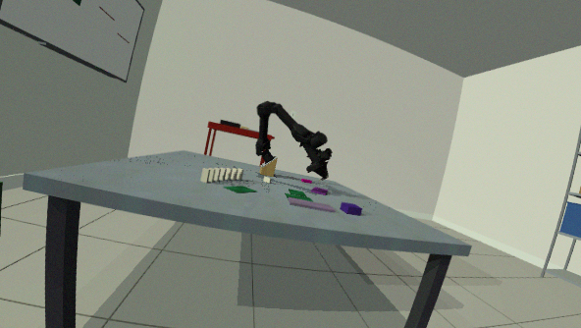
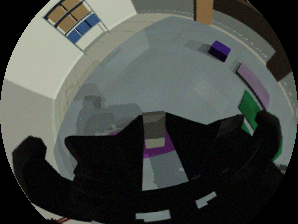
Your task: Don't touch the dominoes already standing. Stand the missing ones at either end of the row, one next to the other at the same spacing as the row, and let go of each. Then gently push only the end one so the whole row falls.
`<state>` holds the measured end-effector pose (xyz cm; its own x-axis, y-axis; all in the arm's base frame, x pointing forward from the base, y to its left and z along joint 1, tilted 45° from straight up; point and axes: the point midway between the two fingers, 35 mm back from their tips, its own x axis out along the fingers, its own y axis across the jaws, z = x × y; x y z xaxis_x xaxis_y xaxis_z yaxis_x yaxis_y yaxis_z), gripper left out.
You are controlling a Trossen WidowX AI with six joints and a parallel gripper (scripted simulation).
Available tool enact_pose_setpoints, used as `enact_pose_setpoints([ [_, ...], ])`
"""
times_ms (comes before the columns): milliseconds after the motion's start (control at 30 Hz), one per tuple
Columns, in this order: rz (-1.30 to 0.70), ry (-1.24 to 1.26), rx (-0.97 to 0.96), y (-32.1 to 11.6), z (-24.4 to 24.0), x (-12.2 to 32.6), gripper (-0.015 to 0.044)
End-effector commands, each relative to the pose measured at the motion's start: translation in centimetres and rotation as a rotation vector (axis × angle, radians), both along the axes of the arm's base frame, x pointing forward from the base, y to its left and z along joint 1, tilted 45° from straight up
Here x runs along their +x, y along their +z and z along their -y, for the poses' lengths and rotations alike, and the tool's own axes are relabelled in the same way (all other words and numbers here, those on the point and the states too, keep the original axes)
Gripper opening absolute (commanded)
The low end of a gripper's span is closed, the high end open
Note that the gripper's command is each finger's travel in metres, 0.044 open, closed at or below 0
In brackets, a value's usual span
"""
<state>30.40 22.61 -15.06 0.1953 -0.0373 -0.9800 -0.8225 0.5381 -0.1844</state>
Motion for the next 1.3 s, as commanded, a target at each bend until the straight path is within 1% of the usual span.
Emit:
enact_pose_setpoints([
  [0,0.015,0.019,0.044,-0.1,0.2,-0.1,0.0107],
  [633,0.17,0.13,0.28,0.8,1.0,-0.2,0.0107],
  [1267,0.383,0.272,0.468,4.4,2.4,-1.3,0.0107],
])
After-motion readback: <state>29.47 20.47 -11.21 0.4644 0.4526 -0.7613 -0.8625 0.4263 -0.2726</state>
